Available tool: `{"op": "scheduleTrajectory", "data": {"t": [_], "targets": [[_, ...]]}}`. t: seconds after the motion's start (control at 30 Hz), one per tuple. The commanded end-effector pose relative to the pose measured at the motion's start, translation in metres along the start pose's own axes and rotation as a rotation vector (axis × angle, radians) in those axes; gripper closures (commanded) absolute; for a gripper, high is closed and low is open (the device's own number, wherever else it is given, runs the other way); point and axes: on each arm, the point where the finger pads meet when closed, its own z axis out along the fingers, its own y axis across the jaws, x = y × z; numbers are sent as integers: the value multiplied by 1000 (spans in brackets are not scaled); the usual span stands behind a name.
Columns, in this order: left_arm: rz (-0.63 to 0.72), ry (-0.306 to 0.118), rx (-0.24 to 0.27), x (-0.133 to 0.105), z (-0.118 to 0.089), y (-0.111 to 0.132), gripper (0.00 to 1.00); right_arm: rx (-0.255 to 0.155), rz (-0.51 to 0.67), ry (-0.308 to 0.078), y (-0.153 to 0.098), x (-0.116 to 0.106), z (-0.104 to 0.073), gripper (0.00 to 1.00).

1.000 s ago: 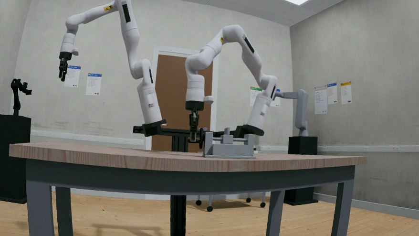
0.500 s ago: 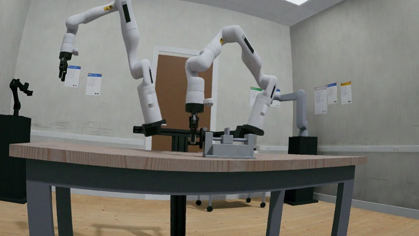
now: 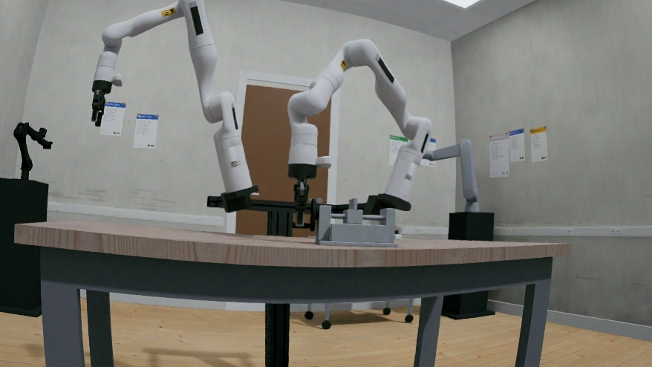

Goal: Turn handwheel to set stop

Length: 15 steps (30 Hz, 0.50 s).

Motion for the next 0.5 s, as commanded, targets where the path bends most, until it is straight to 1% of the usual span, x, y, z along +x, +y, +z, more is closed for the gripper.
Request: {"op": "scheduleTrajectory", "data": {"t": [0.0,0.2,0.27,0.47], "targets": [[-7,1,5,0,-2,-9,842,4,-12,5,-1,1,-1,2],[-7,6,9,1,-2,-15,842,4,-12,5,-1,1,-1,2],[-7,1,5,0,-3,-17,842,4,-12,5,-1,1,-1,2],[-7,2,6,0,-7,-25,842,4,-12,5,-1,1,-1,2]]}}
